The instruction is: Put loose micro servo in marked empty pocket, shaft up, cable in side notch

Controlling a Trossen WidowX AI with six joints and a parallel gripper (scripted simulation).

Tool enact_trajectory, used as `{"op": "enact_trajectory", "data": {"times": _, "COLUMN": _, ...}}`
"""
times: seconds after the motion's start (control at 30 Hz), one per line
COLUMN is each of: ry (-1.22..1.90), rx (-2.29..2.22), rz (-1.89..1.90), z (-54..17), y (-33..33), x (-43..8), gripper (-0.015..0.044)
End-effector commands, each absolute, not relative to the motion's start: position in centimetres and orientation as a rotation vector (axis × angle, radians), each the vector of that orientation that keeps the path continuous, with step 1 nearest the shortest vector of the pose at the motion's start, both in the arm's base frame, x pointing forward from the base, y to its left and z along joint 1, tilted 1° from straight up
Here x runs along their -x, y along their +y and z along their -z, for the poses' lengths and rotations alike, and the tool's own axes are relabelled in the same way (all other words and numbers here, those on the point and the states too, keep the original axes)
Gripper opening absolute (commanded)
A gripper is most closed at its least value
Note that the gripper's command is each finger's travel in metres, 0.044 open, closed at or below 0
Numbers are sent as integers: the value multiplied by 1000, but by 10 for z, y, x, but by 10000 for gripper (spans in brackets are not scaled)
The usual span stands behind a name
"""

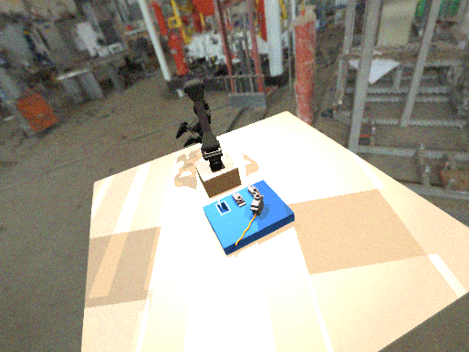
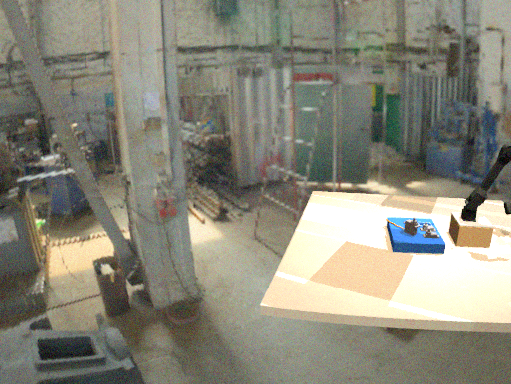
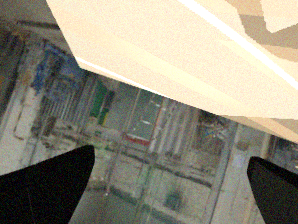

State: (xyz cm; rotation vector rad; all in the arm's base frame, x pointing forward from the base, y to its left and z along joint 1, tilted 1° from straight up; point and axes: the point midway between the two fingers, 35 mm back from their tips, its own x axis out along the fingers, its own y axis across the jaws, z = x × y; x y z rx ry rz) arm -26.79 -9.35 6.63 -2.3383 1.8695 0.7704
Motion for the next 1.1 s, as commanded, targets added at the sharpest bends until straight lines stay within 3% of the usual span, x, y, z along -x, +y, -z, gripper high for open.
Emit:
{"op": "enact_trajectory", "data": {"times": 0.0, "ry": 1871, "rx": 2334, "rz": -777, "z": -66, "y": -92, "x": 268, "gripper": 426}}
{"op": "enact_trajectory", "data": {"times": 0.2, "ry": 1914, "rx": 2287, "rz": -891, "z": -64, "y": -68, "x": 273, "gripper": 440}}
{"op": "enact_trajectory", "data": {"times": 0.6, "ry": 2002, "rx": 1970, "rz": -1329, "z": -59, "y": 43, "x": 271, "gripper": 440}}
{"op": "enact_trajectory", "data": {"times": 0.87, "ry": 1953, "rx": 1725, "rz": -1642, "z": -58, "y": 117, "x": 244, "gripper": 440}}
{"op": "enact_trajectory", "data": {"times": 1.07, "ry": 1913, "rx": 1573, "rz": -1672, "z": -49, "y": 158, "x": 208, "gripper": 440}}
